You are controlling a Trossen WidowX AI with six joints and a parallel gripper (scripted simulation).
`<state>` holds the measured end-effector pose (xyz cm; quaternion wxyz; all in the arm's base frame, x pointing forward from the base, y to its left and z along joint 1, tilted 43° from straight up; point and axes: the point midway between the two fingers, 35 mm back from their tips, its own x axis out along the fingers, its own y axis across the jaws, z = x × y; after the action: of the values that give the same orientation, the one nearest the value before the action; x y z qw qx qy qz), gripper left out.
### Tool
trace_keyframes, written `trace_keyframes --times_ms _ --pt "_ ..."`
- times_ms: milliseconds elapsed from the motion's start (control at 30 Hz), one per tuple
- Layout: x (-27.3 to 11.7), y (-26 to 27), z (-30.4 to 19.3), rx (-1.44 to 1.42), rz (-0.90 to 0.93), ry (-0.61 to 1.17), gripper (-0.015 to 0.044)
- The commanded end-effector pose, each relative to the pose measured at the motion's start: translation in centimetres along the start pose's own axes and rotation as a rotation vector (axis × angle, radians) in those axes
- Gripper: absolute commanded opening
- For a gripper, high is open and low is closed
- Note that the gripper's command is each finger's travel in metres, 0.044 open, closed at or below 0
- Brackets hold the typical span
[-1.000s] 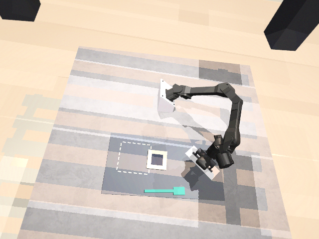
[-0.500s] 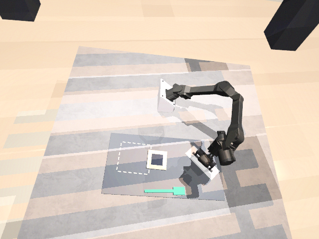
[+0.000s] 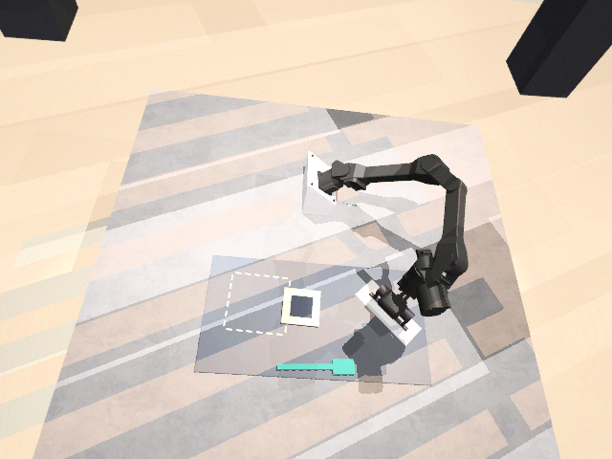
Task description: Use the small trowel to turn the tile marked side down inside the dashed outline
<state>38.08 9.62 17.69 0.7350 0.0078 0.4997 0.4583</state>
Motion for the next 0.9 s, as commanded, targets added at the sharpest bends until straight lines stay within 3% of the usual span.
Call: trace_keyframes --times_ms 0,800,867 --pt "0.6 0.1 -0.1 0.006 0.005 0.002 0.0270" --pt "4.2 0.1 -0.1 0.006 0.006 0.000 0.0270" --pt "4.2 0.1 -0.1 0.006 0.006 0.000 0.0217"
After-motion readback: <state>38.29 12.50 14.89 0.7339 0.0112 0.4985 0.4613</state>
